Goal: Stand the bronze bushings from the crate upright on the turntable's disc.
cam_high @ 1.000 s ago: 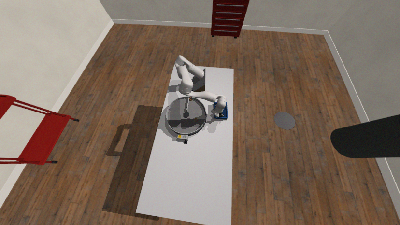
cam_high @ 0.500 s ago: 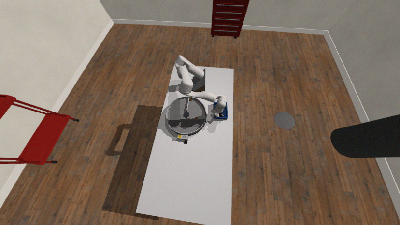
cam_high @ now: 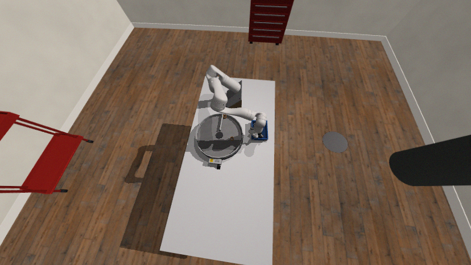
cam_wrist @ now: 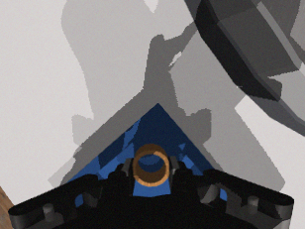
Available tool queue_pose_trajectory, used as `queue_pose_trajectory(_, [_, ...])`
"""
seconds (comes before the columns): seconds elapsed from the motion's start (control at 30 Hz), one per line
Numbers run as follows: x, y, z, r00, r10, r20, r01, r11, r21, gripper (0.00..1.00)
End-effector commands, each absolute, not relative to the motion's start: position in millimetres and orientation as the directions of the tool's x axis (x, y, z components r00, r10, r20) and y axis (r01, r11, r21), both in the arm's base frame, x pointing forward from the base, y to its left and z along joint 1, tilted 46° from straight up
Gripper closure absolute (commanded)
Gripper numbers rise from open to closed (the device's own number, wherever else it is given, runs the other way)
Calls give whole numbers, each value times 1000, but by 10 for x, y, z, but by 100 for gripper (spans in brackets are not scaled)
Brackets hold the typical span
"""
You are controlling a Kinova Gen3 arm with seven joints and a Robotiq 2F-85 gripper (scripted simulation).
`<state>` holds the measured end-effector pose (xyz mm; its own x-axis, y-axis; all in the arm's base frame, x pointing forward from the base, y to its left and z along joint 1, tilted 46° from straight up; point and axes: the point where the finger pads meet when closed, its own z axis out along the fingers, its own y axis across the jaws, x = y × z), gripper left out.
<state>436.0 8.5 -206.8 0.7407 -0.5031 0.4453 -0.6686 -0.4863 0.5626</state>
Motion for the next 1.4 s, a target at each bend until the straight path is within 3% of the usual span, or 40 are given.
queue_pose_trajectory(0.0, [4364, 90, -2066, 741, -503, 446, -669, -487, 562, 100])
queue_pose_trajectory(1.0, [4368, 134, -2023, 741, -503, 446, -669, -487, 562, 100])
queue_pose_trajectory(1.37, [4394, 431, -1735, 741, -503, 446, -669, -487, 562, 100])
